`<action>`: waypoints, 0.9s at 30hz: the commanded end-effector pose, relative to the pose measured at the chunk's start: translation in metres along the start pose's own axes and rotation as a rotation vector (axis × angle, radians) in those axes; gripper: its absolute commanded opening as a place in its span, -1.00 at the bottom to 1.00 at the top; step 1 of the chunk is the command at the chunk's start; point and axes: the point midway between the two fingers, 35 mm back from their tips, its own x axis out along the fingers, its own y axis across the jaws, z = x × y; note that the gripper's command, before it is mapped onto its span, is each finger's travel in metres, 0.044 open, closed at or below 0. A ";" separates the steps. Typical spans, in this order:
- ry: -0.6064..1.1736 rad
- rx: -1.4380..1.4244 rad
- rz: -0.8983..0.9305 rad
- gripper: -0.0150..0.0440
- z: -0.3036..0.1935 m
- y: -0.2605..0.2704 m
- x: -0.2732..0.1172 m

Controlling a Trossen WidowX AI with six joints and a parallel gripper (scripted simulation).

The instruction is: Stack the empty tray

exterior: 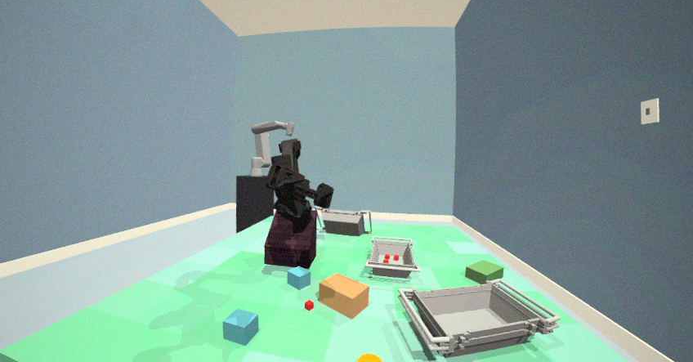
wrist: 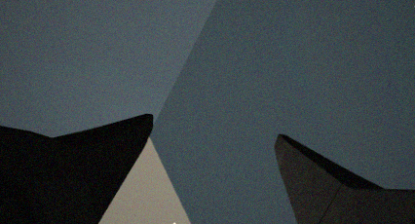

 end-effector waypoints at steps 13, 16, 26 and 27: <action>-0.215 -0.104 -0.102 -0.19 0.056 -0.019 0.039; -0.338 -0.217 -0.257 -0.19 0.089 -0.052 0.060; -0.417 -0.669 -0.845 -0.19 0.134 -0.168 0.071; -0.405 -0.720 -0.911 -0.19 0.136 -0.179 0.070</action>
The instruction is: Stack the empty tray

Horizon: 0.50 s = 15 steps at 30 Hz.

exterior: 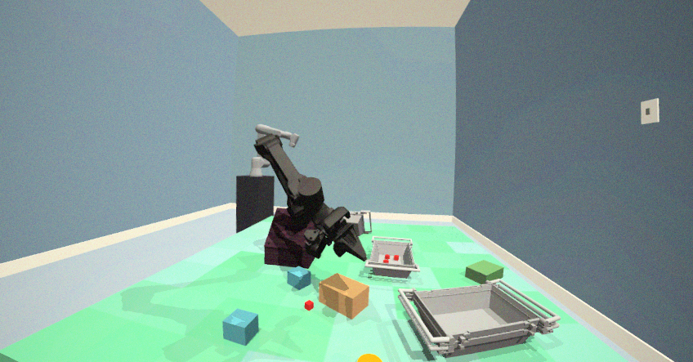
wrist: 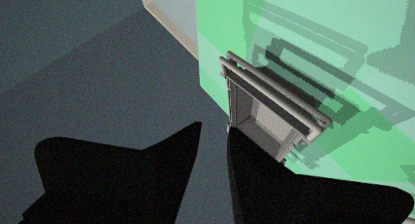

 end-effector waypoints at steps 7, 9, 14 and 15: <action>0.122 -0.840 -0.623 -0.19 -0.055 -0.121 0.051; 0.185 -1.012 -0.716 -0.19 -0.066 -0.140 0.051; 0.413 -1.538 -0.939 -0.19 -0.093 -0.183 0.043; 0.468 -1.650 -0.977 -0.19 -0.099 -0.189 0.041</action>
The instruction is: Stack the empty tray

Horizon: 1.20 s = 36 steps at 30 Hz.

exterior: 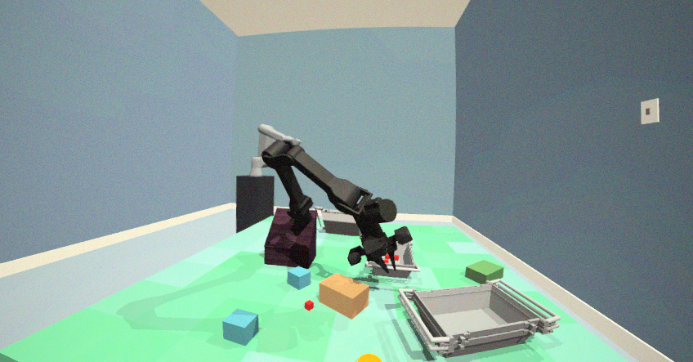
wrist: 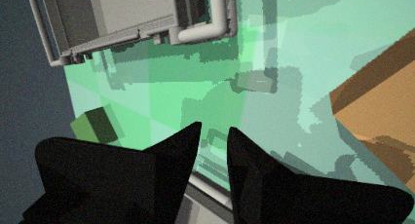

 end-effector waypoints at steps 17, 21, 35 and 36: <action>0.330 -1.489 -0.432 -0.19 -0.107 0.019 0.018; 0.330 -1.489 -0.432 -0.19 -0.107 0.019 0.018; 0.328 -1.489 -0.434 -0.19 -0.104 -0.008 0.068; 0.328 -1.490 -0.434 -0.19 -0.103 -0.009 0.070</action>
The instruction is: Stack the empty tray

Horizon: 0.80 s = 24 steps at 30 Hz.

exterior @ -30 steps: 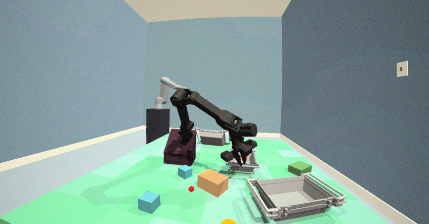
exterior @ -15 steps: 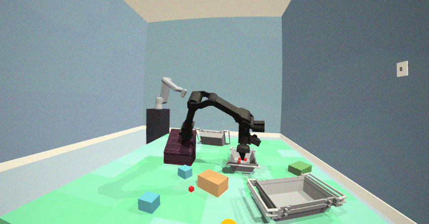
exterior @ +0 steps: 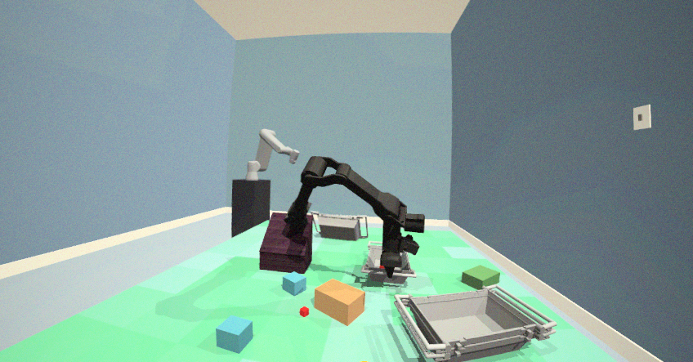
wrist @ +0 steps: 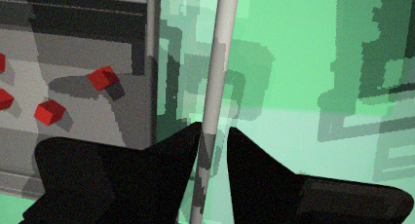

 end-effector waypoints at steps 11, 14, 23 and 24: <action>0.018 -0.017 0.000 -0.19 -0.006 0.004 0.018; 0.019 -0.017 0.001 -0.19 -0.006 0.007 0.012; 0.019 -0.017 0.003 -0.19 -0.006 0.027 -0.014; 0.019 -0.017 0.003 -0.19 -0.006 0.030 -0.015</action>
